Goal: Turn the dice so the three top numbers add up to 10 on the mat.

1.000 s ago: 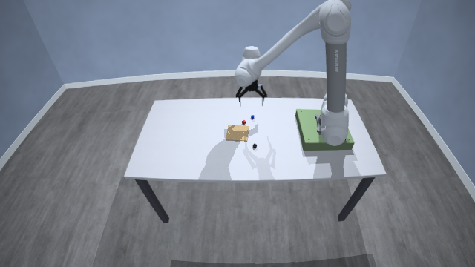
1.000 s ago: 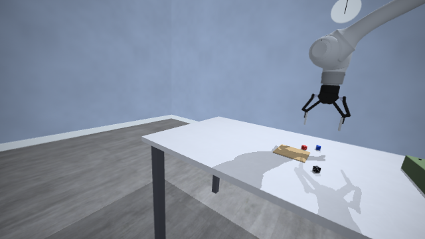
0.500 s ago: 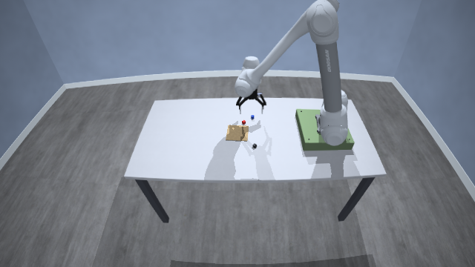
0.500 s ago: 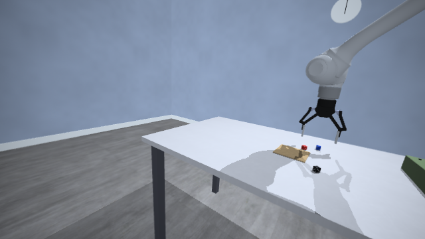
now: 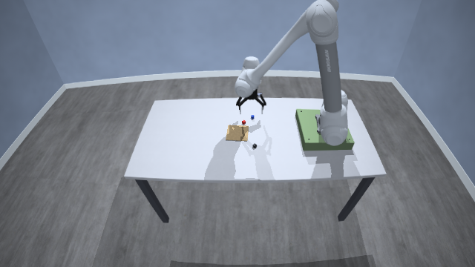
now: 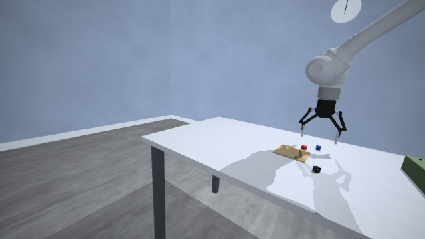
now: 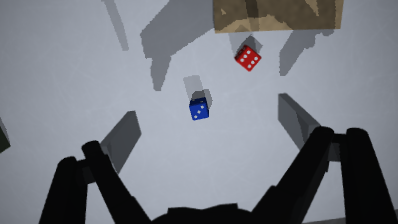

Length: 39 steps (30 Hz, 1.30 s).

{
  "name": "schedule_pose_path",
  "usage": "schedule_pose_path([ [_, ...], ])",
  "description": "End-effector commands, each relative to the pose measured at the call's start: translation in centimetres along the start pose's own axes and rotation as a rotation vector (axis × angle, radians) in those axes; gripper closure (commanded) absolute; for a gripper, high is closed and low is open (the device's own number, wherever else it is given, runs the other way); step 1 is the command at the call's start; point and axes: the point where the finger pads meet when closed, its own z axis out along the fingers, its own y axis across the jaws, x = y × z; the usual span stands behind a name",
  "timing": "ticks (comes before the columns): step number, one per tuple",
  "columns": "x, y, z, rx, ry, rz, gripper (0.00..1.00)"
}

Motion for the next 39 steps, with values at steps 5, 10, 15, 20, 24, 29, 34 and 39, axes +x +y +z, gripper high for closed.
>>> schedule_pose_path([
  [5,0.0,0.0,0.0,0.0,0.0,0.0,0.0],
  [10,0.0,0.0,0.0,0.0,0.0,0.0,0.0],
  [15,0.0,0.0,0.0,0.0,0.0,0.0,0.0],
  [20,0.0,0.0,0.0,0.0,0.0,0.0,0.0],
  [24,0.0,0.0,0.0,0.0,0.0,0.0,0.0],
  [29,0.8,0.9,0.0,0.0,0.0,0.0,0.0],
  [34,1.8,2.0,0.0,0.0,0.0,0.0,0.0],
  [39,3.8,4.3,0.0,0.0,0.0,0.0,0.0],
])
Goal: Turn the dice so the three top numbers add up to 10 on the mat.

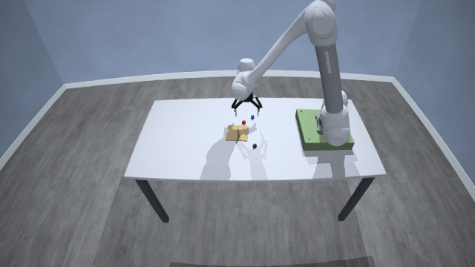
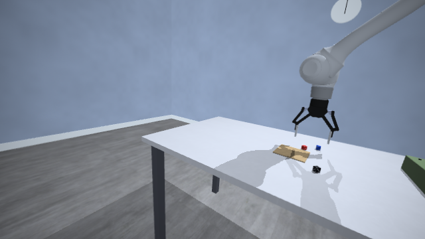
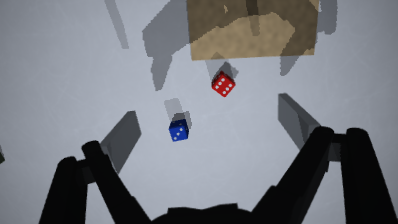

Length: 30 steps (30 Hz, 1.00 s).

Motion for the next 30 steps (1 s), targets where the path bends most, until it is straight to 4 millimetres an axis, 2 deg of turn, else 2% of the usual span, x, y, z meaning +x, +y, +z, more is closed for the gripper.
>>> schedule_pose_path([
  [1,1.5,1.8,0.0,0.0,0.0,0.0,0.0],
  [7,2.7,3.1,0.0,0.0,0.0,0.0,0.0],
  [30,2.7,3.1,0.0,0.0,0.0,0.0,0.0],
])
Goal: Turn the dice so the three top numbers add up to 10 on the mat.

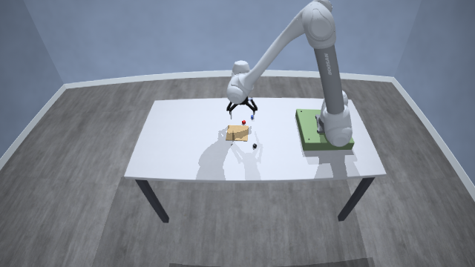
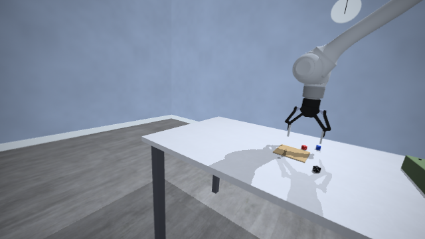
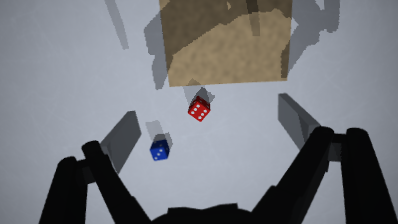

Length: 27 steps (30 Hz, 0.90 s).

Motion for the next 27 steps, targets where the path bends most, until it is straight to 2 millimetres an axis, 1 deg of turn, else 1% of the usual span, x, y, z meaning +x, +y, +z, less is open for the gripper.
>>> schedule_pose_path([
  [1,0.0,0.0,0.0,0.0,0.0,0.0,0.0],
  [21,0.1,0.0,0.0,0.0,0.0,0.0,0.0],
  [24,0.5,-0.1,0.0,0.0,0.0,0.0,0.0],
  [27,1.4,-0.4,0.0,0.0,0.0,0.0,0.0],
])
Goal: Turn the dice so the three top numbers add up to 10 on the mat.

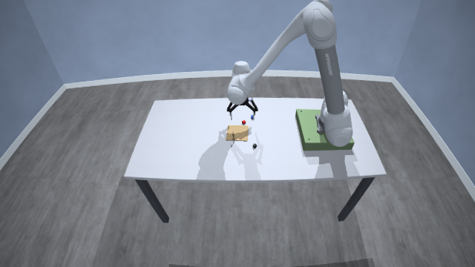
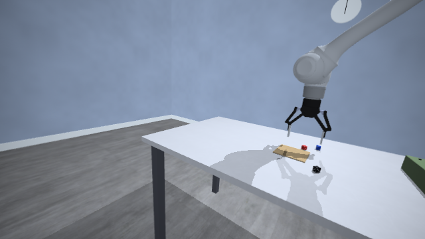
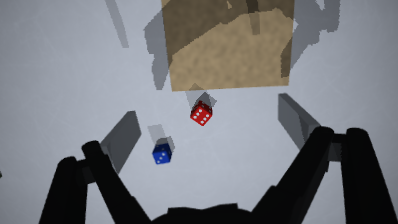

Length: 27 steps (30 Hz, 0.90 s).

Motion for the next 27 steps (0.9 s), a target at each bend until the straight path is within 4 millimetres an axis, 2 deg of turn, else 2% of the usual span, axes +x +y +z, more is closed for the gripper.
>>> schedule_pose_path([
  [1,1.2,-0.4,0.0,0.0,0.0,0.0,0.0],
  [4,2.8,-0.9,0.0,0.0,0.0,0.0,0.0],
  [6,2.8,-0.9,0.0,0.0,0.0,0.0,0.0],
  [21,15.1,-4.7,0.0,0.0,0.0,0.0,0.0],
  [23,15.1,-4.7,0.0,0.0,0.0,0.0,0.0],
  [27,17.8,-5.5,0.0,0.0,0.0,0.0,0.0],
])
